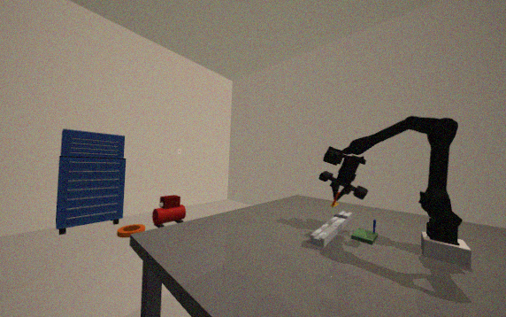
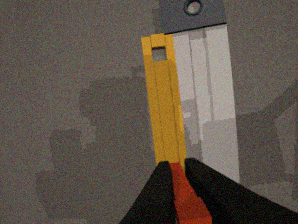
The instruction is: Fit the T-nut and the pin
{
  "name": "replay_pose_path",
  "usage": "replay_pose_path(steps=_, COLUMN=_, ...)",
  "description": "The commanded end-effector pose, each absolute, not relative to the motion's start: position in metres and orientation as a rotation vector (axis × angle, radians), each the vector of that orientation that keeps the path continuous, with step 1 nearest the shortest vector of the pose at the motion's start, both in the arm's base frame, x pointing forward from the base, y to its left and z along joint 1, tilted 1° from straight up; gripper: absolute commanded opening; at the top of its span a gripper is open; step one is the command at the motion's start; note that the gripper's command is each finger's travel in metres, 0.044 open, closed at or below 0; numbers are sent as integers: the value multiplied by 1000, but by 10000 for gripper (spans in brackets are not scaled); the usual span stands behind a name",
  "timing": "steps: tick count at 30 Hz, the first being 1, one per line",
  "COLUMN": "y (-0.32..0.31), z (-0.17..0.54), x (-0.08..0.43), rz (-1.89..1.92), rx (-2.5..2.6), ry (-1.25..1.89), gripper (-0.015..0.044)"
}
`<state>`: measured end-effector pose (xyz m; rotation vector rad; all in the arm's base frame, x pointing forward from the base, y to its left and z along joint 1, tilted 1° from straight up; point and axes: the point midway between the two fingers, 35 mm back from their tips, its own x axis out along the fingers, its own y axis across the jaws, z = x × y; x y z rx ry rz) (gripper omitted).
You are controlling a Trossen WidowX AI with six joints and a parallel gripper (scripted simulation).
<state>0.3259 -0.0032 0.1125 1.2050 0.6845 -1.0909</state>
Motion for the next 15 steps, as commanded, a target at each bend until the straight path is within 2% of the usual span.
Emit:
replay_pose_path(steps=1, y=-4, z=114, x=325, rz=-1083, rx=1215, ry=667, gripper=-150)
replay_pose_path(steps=15, y=-4, z=112, x=322, rz=-1053, rx=1235, ry=631, gripper=-150)
